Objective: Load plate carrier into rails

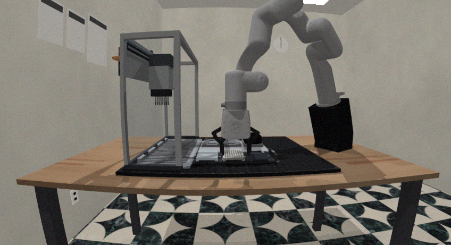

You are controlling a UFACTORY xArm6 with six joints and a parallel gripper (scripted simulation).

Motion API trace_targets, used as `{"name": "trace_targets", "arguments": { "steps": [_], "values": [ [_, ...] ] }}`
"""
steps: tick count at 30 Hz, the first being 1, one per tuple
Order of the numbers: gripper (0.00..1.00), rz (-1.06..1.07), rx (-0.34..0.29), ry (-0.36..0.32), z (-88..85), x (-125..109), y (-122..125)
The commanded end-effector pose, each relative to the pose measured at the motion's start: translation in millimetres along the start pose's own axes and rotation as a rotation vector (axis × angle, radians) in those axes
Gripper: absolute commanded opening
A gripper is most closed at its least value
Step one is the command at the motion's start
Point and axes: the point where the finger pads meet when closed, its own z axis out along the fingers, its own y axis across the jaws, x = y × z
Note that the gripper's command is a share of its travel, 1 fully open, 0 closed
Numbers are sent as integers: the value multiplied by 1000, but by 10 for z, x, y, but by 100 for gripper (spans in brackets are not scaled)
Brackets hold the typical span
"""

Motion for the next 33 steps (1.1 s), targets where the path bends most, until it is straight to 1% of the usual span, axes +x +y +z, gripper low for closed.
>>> {"name": "trace_targets", "arguments": {
  "steps": [1,11,24,33],
  "values": [
    [100,0,3,-2,85,-8,-15],
    [100,0,3,-1,217,-8,-15],
    [100,0,3,-1,217,-8,-15],
    [100,0,3,-1,278,-8,-16]
  ]
}}
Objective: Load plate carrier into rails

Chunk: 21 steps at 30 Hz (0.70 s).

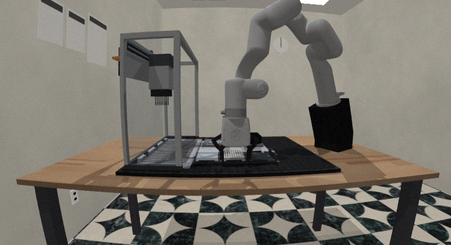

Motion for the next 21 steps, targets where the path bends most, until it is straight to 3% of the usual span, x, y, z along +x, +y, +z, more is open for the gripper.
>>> {"name": "trace_targets", "arguments": {
  "steps": [1,21],
  "values": [
    [100,0,3,-2,25,-7,-14],
    [100,0,3,-2,145,-7,-14]
  ]
}}
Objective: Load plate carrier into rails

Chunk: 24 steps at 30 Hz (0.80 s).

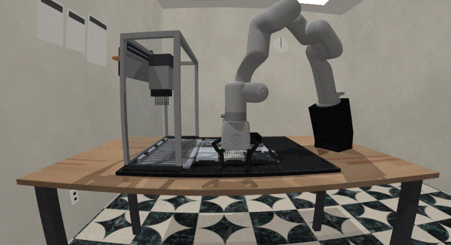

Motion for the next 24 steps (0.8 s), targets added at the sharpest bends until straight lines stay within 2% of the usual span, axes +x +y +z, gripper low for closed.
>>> {"name": "trace_targets", "arguments": {
  "steps": [1,24],
  "values": [
    [100,0,3,-2,27,-8,-14],
    [100,0,3,-1,34,37,-14]
  ]
}}
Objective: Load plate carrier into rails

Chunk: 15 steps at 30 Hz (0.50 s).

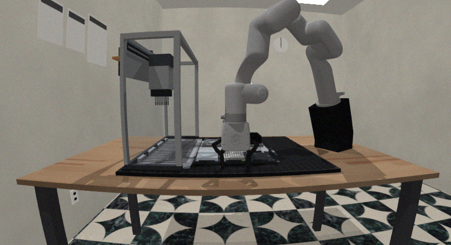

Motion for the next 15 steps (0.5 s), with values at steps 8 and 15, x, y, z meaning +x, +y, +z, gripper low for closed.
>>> {"name": "trace_targets", "arguments": {
  "steps": [8,15],
  "values": [
    [100,0,3,-2,-11,50,-14],
    [100,0,3,-2,-11,76,-14]
  ]
}}
